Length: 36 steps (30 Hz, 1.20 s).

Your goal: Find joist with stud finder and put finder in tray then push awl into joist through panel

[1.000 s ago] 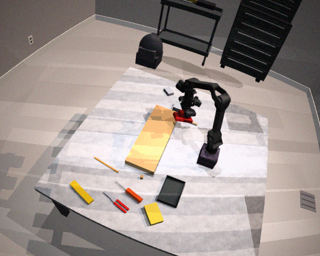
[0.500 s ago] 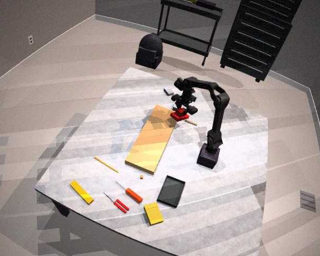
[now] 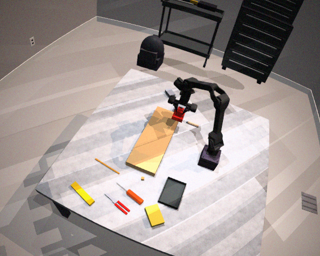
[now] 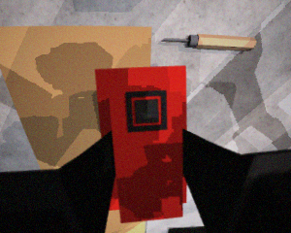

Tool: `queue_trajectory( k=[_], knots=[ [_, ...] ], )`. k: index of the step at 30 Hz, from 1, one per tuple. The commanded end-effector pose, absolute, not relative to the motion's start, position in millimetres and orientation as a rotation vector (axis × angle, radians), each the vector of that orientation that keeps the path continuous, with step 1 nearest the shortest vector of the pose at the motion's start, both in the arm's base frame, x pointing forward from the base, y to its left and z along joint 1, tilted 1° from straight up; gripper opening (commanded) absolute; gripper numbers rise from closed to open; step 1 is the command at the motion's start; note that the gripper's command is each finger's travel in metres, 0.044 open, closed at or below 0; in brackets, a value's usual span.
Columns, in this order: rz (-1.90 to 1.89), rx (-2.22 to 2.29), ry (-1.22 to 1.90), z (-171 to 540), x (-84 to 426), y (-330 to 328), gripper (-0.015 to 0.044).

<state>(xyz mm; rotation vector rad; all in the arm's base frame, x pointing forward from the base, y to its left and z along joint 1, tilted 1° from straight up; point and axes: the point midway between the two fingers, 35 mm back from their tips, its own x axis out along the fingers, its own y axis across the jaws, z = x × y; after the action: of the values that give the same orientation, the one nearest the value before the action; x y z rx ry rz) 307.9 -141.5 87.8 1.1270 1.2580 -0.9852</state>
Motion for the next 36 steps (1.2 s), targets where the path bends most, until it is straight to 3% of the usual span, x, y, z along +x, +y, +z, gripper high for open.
queue_trajectory(
  k=[1,36],
  knots=[
    [-0.864,1.027,1.273,92.6,317.4,-143.0,0.0000],
    [0.045,-0.002,1.263,107.6,375.6,-147.7,0.0000]
  ],
)
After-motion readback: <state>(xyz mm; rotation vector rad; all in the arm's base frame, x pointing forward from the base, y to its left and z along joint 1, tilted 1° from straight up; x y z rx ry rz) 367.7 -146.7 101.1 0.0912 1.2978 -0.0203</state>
